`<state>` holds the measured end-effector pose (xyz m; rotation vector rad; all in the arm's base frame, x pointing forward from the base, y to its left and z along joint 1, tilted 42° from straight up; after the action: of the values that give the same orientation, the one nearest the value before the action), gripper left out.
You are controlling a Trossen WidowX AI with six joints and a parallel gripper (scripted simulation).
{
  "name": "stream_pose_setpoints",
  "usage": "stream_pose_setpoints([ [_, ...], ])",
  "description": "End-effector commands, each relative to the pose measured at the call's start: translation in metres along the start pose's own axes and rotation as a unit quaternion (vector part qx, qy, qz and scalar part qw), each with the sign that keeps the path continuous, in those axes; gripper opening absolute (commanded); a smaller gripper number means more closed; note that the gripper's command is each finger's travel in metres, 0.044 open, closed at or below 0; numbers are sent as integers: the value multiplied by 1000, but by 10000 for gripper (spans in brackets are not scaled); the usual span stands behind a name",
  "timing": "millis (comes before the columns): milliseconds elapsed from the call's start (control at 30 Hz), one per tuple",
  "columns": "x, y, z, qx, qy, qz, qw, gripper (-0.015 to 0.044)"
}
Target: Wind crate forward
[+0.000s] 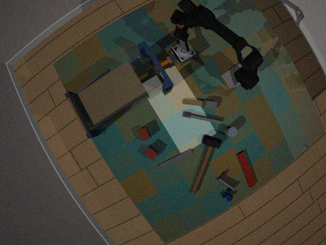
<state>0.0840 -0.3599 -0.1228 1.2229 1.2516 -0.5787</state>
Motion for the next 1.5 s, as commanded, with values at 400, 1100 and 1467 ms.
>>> stream_pose_setpoints([
  [400,26,0,-13,4,3,4,1000,440],
  [1100,55,1,-29,4,3,4,1000,440],
  [1467,52,0,-27,0,1,1,1000,256],
])
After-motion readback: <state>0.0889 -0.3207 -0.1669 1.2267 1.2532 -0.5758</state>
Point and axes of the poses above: the point midway between the two fingers, 35 mm back from their tips, its own x axis out along the fingers, its own y axis across the jaws, z = x × y, the point moved 3 cm from there along -x, back along the fingers, and after that the axes turned 2 degrees about x, right-handed, at the moved point
